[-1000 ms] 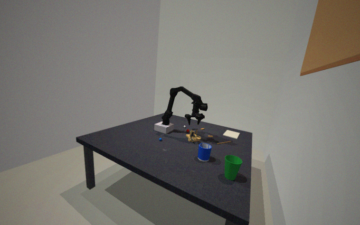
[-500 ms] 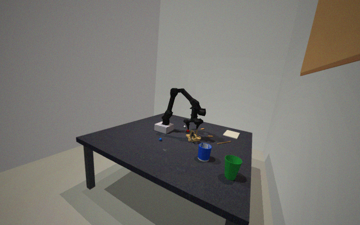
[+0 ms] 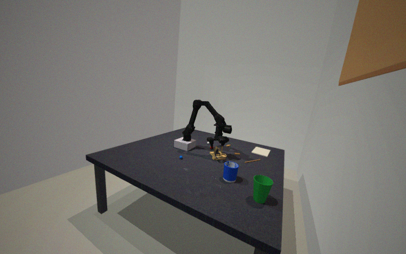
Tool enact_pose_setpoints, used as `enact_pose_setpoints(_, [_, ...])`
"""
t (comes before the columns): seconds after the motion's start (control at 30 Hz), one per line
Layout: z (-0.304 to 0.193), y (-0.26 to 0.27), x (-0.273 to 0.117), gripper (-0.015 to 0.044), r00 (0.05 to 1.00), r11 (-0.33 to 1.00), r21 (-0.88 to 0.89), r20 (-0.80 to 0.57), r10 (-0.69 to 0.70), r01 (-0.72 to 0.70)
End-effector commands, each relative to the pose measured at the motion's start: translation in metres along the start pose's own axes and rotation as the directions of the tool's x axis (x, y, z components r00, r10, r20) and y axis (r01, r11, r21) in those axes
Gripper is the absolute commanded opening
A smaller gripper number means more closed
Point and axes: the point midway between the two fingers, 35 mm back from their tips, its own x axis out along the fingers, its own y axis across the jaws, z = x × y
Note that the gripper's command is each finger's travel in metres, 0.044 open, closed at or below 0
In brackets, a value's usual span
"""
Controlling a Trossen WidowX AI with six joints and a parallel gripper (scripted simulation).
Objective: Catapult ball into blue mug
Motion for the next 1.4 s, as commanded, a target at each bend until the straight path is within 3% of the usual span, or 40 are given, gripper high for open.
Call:
enact_pose_setpoints(0.0, [-0.001, -0.002, 0.008, 0.0440, 1.000, 1.000, 0.003, -0.004, -0.009, 0.009])
enact_pose_setpoints(0.53, [-0.002, -0.003, 0.030, 0.0440, 1.000, 1.000, 0.003, -0.004, -0.009, 0.009])
enact_pose_setpoints(0.9, [-0.001, -0.002, 0.026, 0.0151, 1.000, 1.000, 0.001, -0.002, -0.002, 0.002])
enact_pose_setpoints(1.1, [-0.001, -0.002, 0.026, 0.0111, 1.000, 1.000, 0.001, -0.002, -0.002, 0.002])
enact_pose_setpoints(1.23, [-0.001, -0.001, -0.012, 0.0006, 1.000, 1.000, 0.002, -0.003, -0.004, 0.004])
enact_pose_setpoints(1.37, [-0.001, -0.002, -0.024, 0.0000, 1.000, 1.000, 0.002, -0.003, -0.005, 0.005])
